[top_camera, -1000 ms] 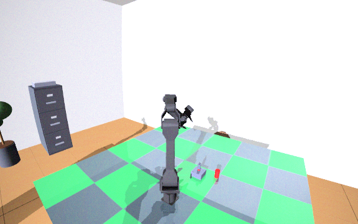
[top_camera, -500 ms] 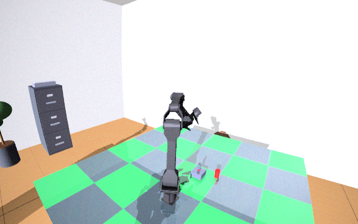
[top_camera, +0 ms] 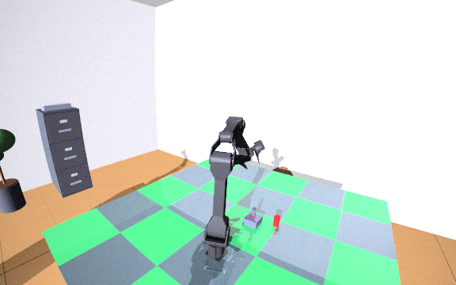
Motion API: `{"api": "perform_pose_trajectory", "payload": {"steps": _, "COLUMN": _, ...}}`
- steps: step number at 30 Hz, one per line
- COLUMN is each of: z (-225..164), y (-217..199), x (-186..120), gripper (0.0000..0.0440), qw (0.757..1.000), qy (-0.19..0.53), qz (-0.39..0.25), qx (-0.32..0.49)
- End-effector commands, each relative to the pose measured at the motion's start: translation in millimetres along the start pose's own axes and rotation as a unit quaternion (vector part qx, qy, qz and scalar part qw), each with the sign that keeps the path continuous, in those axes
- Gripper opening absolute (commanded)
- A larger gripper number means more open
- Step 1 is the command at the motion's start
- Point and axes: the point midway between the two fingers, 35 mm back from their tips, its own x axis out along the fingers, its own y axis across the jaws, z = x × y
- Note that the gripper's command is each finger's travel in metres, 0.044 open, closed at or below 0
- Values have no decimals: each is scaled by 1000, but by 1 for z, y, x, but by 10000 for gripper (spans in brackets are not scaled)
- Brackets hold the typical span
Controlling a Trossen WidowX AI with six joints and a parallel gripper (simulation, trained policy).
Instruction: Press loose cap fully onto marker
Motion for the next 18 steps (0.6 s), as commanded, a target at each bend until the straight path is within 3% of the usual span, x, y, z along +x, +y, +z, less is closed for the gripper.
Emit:
{"api": "perform_pose_trajectory", "payload": {"steps": 1, "z": 6, "y": 4, "x": 2, "gripper": 316, "qw": 1000, "qy": -6, "qz": -15, "qx": 14}}
{"api": "perform_pose_trajectory", "payload": {"steps": 18, "z": 34, "y": 22, "x": 17, "gripper": 319, "qw": 994, "qy": -36, "qz": -75, "qx": 71}}
